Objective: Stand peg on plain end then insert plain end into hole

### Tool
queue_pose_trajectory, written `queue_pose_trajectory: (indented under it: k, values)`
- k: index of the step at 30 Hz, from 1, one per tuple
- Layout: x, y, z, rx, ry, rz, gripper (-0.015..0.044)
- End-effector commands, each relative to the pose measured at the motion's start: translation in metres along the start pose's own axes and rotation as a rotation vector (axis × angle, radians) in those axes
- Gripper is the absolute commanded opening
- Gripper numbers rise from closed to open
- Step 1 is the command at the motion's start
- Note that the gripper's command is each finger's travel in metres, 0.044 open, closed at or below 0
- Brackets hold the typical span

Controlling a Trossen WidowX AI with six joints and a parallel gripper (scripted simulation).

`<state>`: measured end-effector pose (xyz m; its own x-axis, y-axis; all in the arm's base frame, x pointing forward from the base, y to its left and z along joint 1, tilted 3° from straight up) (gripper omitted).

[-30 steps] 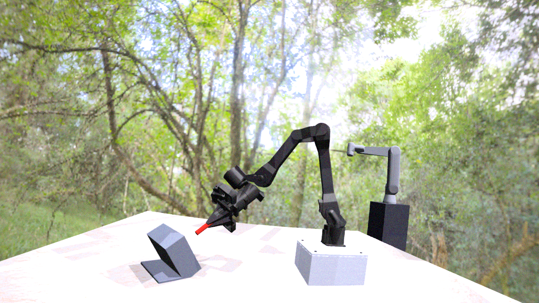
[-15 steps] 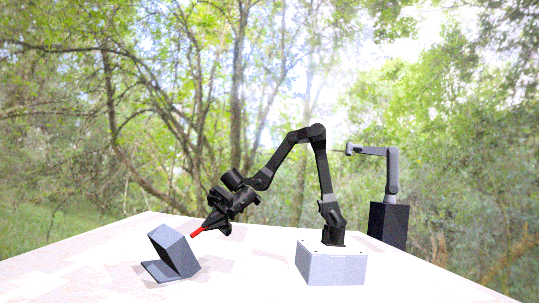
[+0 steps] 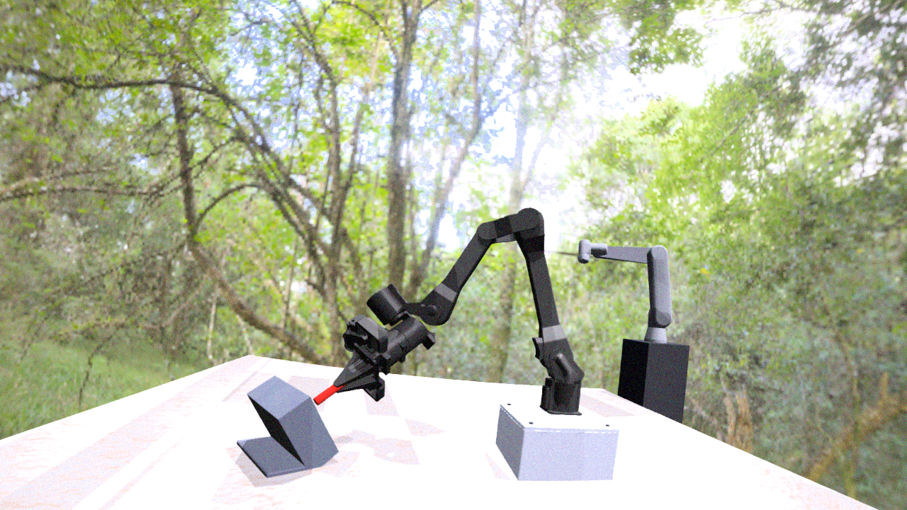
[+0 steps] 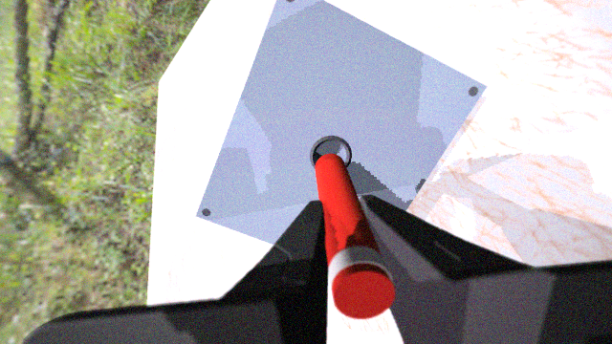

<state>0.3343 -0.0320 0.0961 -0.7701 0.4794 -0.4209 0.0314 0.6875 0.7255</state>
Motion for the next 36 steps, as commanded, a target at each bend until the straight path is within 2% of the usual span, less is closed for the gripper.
queue_pose_trajectory:
  k: [1,9,36]
  values:
    - [0.001,-0.001,0.006,0.003,0.004,0.006,0.0]
    - [0.002,-0.002,0.017,0.003,0.003,0.005,0.0]
    - [0.002,-0.002,0.016,-0.002,0.001,-0.001,0.0]
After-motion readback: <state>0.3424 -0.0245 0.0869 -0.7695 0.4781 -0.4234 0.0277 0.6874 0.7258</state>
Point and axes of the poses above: the point midway between the two fingers, 35 mm back from their tips, its own z axis out along the fingers, its own y axis across the jaws, x = y × z, the point moved 10 cm from there along -z, back along the fingers, and after that the axes turned 4 degrees about z, right-handed, at the moved point
